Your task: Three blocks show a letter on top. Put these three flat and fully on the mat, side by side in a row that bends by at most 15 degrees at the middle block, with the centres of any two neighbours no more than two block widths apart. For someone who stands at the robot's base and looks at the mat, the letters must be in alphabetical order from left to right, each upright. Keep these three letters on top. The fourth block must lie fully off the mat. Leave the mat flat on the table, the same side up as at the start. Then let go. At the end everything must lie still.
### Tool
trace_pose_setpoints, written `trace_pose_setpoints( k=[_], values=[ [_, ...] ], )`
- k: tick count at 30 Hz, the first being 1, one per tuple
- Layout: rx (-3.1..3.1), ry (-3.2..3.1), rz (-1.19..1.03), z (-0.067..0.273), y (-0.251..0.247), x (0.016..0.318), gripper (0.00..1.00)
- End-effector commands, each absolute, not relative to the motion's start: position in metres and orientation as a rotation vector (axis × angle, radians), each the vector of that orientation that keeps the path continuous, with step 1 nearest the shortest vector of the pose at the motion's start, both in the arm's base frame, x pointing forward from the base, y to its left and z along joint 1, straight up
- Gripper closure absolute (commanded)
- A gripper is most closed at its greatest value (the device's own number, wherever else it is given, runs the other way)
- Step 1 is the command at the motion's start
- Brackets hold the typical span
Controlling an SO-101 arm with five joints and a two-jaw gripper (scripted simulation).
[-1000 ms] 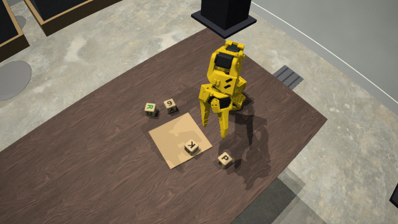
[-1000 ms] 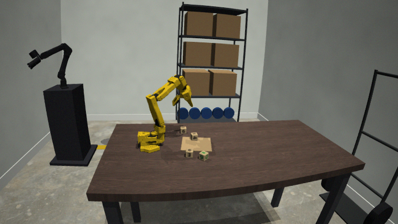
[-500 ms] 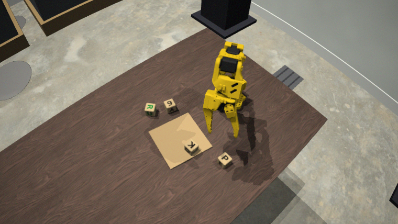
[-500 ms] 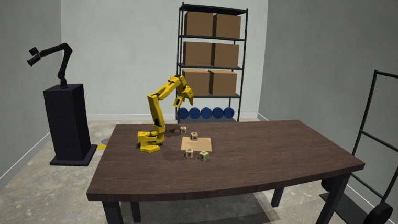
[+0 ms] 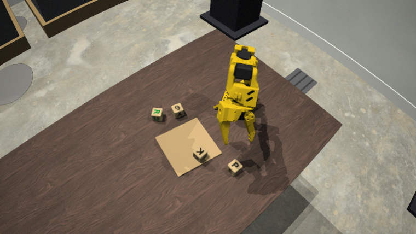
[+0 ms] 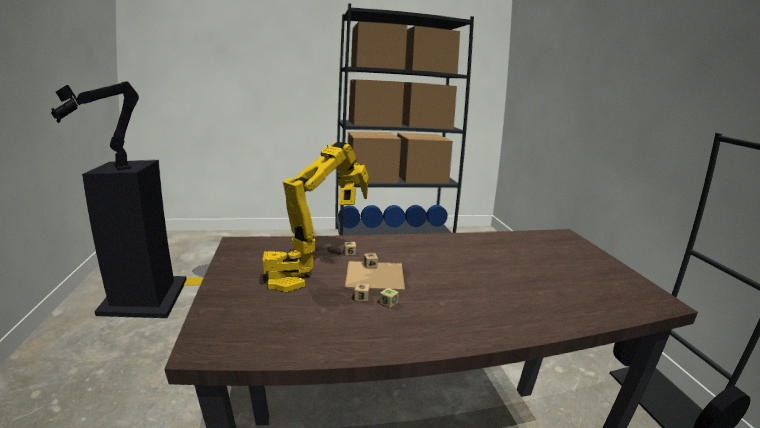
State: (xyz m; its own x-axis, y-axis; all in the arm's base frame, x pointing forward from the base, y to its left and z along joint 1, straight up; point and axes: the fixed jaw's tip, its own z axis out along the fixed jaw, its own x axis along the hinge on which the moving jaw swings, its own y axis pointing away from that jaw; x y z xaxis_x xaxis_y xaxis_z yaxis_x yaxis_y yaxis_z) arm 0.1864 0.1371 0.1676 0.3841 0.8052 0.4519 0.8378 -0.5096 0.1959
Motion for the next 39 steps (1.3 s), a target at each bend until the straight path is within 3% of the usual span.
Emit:
trace_pose_setpoints(
  k=[1,39],
  values=[
    [-2.420,-1.670,-0.947,0.189,0.144,0.186,0.65],
    [-2.152,-2.109,-0.973,0.189,0.158,0.183,0.65]
  ],
)
